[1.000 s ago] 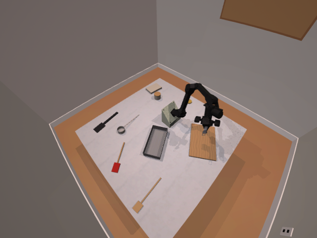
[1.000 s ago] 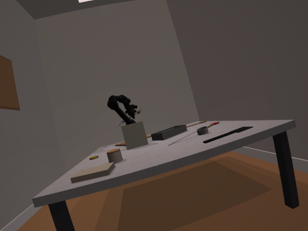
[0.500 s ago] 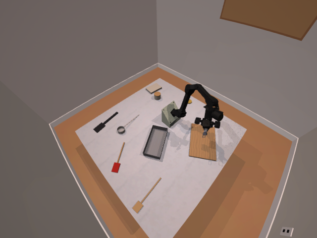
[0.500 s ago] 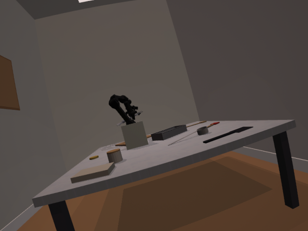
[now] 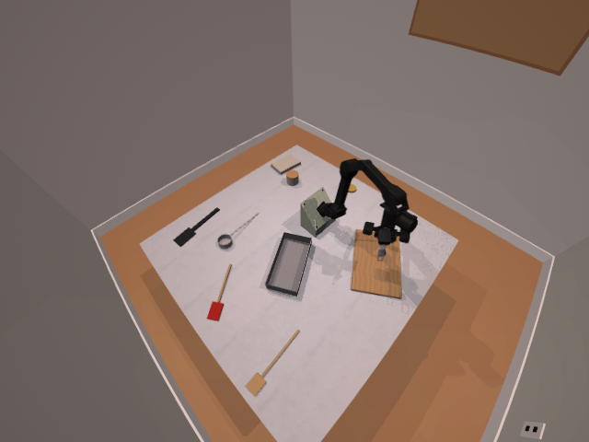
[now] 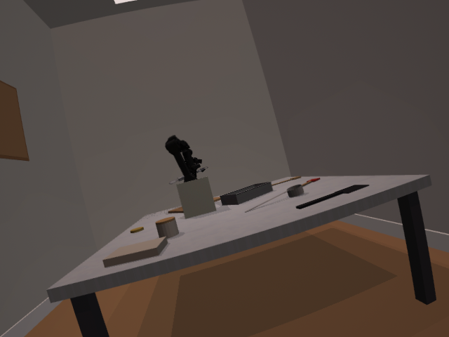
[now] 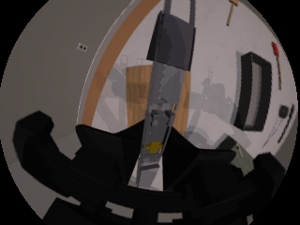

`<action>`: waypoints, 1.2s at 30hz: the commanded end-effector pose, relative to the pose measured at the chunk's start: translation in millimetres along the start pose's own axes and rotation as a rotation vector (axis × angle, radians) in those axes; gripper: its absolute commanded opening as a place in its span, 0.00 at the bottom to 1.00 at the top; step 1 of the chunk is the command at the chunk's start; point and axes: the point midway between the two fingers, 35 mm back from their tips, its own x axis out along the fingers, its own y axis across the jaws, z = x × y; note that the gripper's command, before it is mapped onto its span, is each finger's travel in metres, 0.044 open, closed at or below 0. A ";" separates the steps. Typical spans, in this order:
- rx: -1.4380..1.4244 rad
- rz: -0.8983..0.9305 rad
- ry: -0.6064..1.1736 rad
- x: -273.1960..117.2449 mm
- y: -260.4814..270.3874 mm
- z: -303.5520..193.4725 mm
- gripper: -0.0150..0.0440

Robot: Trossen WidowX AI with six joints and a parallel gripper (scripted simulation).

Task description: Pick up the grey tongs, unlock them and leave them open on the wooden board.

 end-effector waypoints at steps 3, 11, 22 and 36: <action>-0.021 -0.021 0.042 8.0 3.4 -4.4 0.00; -0.060 -0.050 0.096 19.5 7.7 -12.7 0.00; -0.121 -0.088 0.157 33.4 14.4 -26.8 0.00; -0.156 -0.104 0.183 39.8 18.1 -35.2 0.00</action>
